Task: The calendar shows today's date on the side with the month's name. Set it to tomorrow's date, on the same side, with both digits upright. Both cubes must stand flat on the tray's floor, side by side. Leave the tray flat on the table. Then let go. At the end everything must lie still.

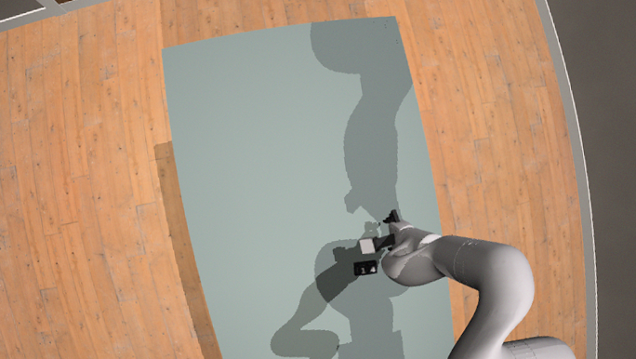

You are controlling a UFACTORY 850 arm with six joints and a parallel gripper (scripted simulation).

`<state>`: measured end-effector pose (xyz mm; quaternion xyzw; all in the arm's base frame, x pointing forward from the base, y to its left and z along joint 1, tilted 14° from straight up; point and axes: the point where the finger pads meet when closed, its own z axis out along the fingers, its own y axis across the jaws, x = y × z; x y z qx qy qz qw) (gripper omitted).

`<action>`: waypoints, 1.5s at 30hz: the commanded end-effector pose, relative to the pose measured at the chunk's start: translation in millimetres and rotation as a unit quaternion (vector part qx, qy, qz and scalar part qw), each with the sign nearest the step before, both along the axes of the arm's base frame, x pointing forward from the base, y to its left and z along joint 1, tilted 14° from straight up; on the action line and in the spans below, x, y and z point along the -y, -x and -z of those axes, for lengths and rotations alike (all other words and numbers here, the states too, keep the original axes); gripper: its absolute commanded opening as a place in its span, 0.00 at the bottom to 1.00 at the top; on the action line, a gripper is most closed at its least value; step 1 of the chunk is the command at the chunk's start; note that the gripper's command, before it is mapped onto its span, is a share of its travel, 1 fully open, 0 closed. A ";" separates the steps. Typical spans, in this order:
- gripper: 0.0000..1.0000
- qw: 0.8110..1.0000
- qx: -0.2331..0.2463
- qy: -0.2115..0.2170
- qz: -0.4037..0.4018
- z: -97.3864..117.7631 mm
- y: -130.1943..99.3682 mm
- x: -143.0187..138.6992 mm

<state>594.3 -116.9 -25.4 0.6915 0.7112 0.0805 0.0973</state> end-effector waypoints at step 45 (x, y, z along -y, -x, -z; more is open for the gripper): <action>1.00 1.000 -0.004 -0.008 -0.002 26.6 -8.0 0.8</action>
